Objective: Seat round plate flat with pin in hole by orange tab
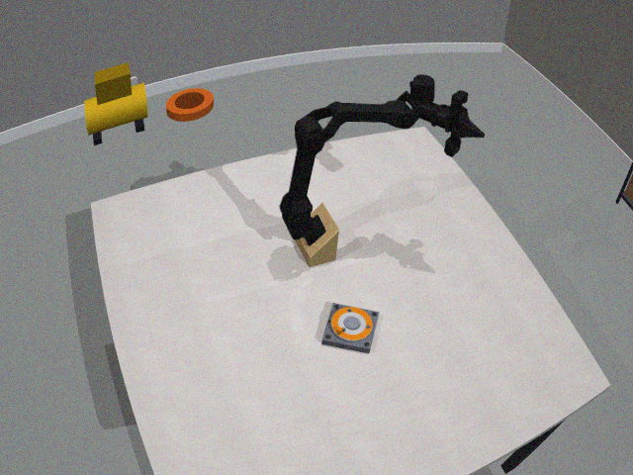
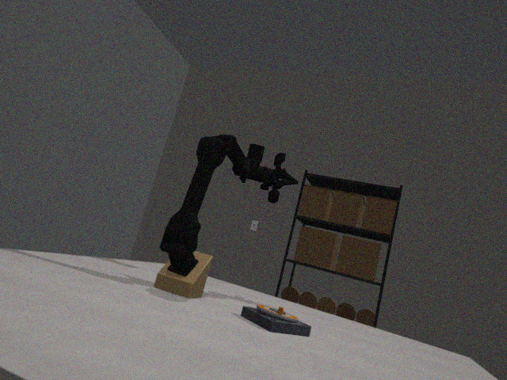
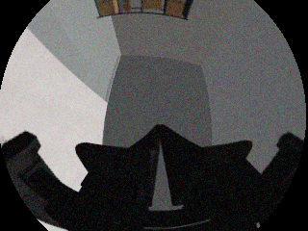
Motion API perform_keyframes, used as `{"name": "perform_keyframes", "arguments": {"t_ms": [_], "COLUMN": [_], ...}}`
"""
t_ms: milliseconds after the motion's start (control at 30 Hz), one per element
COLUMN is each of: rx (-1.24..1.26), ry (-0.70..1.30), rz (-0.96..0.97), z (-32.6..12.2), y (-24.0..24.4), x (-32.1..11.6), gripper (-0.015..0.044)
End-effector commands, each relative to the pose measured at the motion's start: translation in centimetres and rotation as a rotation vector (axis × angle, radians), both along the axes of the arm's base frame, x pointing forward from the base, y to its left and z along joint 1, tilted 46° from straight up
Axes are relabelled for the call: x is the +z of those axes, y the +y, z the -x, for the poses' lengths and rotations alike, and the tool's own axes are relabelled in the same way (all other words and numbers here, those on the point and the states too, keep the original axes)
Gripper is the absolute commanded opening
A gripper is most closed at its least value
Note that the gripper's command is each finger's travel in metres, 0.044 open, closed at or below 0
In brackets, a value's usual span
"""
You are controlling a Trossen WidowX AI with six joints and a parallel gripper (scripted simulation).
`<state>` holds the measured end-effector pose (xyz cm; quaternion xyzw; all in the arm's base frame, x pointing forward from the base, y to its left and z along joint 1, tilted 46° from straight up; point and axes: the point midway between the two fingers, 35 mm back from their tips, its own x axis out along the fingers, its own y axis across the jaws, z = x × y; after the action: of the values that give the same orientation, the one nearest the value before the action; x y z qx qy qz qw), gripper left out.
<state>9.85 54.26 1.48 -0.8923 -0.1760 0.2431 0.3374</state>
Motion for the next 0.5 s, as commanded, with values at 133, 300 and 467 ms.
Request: {"name": "perform_keyframes", "arguments": {"t_ms": [133,300,467], "rx": [-0.344,-0.625,-0.898], "ry": [0.201,0.306,0.371], "rz": [-0.118,-0.234,-0.354], "z": [-11.4,-17.8,-22.3], "y": [-6.2,-12.3,-18.9], "x": [-0.2,0.2,0.7], "gripper": [0.0000,0.0000,0.0000]}}
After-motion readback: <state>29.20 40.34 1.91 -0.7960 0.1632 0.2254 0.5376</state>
